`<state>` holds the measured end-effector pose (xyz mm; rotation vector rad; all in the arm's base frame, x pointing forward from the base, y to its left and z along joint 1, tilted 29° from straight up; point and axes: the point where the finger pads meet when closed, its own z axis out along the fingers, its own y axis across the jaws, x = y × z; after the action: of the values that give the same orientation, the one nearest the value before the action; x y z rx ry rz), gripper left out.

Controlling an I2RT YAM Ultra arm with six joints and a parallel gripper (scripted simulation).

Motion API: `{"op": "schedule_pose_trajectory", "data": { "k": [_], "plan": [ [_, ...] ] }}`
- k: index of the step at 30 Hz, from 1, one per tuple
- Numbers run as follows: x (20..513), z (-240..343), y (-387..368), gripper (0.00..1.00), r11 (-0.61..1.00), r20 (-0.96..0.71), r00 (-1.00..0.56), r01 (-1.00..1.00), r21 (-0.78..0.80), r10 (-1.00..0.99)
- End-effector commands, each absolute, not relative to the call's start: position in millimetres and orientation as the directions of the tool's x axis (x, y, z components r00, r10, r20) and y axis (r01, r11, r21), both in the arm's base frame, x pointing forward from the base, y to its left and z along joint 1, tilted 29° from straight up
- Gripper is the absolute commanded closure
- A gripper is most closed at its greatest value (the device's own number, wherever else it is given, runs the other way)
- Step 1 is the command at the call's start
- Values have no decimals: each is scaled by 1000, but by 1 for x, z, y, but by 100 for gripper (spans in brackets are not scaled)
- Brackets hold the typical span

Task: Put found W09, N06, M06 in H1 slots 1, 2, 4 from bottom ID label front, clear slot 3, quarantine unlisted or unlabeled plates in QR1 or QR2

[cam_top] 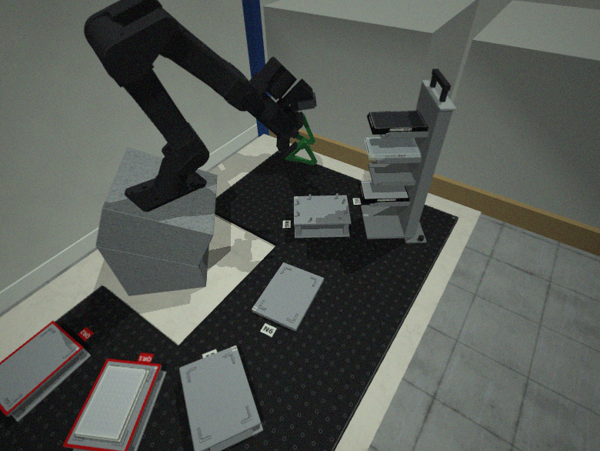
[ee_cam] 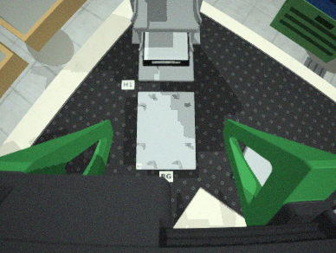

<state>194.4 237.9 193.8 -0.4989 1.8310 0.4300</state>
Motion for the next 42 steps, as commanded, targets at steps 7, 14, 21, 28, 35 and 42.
{"op": "schedule_pose_trajectory", "data": {
  "k": [7, 14, 21, 28, 35, 42],
  "plan": [
    [204, 213, 247, 0, 841, -963, -257, -536, 69, -85],
    [212, 217, 251, 0, 841, -963, -256, -536, 68, -85],
    [219, 222, 255, 0, 841, -963, -255, -536, 68, -85],
    [224, 225, 258, 0, 841, -963, -255, -536, 67, -85],
    [231, 229, 262, 0, 841, -963, -254, -536, 67, -85],
    [236, 233, 265, 0, 841, -963, -254, -536, 67, -85]
  ]
}}
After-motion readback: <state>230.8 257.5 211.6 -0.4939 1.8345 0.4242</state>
